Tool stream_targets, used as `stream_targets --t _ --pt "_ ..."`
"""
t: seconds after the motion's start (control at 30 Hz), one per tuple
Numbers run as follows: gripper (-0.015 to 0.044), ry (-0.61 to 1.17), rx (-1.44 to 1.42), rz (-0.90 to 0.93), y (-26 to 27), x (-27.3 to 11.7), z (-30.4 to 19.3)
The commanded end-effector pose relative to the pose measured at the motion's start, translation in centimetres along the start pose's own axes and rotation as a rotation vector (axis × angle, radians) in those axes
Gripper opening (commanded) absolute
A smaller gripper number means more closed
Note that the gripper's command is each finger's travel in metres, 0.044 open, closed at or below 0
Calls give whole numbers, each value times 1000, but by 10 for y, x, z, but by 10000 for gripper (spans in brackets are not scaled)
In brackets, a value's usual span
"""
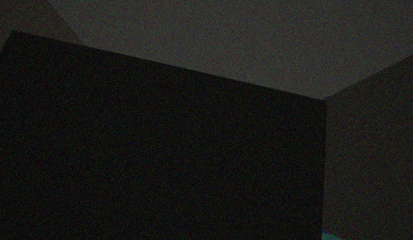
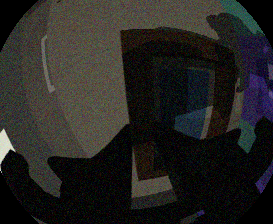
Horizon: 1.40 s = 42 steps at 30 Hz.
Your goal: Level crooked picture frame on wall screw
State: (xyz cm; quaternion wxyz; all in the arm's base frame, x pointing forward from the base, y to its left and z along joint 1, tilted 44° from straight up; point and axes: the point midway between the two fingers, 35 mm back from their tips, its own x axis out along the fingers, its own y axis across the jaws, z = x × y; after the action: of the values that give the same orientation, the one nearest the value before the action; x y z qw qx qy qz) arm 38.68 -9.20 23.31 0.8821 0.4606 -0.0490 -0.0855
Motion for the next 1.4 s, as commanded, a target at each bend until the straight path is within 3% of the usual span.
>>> stream_targets --t 0.0,1.0,1.33,1.37 --pt "0 -1 -28 0 0 0 0" --pt "0 -1 -175 0 -1 0 0" --pt "260 0 -161 0 -1 0 0" --pt "260 0 -161 0 -1 0 0"
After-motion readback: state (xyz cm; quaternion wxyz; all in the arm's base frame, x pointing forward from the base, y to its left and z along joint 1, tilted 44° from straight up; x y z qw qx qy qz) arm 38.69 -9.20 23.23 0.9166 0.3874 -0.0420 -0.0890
